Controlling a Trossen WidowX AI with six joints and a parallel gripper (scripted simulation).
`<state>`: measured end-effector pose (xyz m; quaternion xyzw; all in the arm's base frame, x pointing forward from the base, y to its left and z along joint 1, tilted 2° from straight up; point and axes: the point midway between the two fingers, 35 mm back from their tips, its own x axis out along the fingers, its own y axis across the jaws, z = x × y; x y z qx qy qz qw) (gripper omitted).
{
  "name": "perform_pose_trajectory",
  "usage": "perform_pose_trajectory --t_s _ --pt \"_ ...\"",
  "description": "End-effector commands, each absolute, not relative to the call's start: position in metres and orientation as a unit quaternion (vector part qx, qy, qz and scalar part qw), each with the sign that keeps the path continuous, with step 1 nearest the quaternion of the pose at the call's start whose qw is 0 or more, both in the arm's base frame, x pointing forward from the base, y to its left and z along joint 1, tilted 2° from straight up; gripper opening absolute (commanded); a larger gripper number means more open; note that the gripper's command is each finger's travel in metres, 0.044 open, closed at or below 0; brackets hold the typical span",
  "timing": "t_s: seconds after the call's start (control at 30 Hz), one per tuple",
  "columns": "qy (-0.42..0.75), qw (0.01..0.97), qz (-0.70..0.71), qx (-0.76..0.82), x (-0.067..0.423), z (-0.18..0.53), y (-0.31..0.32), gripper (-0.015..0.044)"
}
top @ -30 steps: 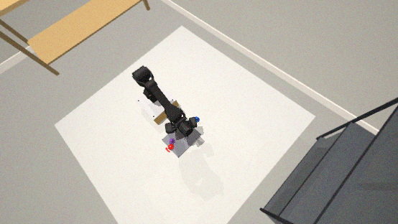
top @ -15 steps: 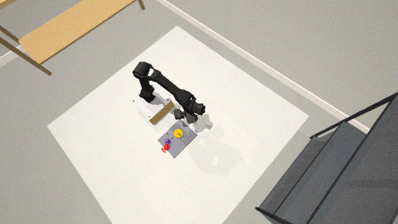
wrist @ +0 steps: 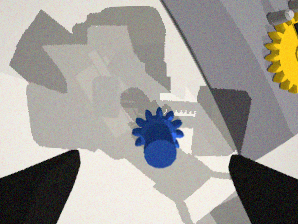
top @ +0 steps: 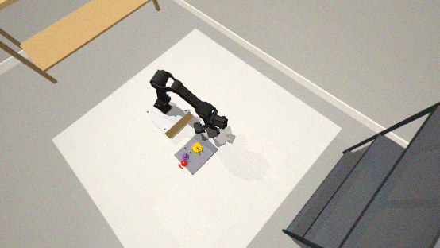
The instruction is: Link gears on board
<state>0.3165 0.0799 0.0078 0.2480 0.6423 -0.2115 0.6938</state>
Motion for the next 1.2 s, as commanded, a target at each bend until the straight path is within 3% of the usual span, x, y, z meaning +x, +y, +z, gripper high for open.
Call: perform_pose_trajectory --t_s 0.0,0.63,1.1,1.17 --pt "0.646 0.69 -0.217 0.245 0.314 -0.003 0.079 0.044" --pt "0.646 0.69 -0.217 0.245 0.315 -0.015 0.079 0.044" --pt "0.646 0.69 -0.217 0.245 0.315 -0.015 0.079 0.0072" --pt "0.646 0.69 -0.217 0.245 0.315 -0.015 0.079 0.0059"
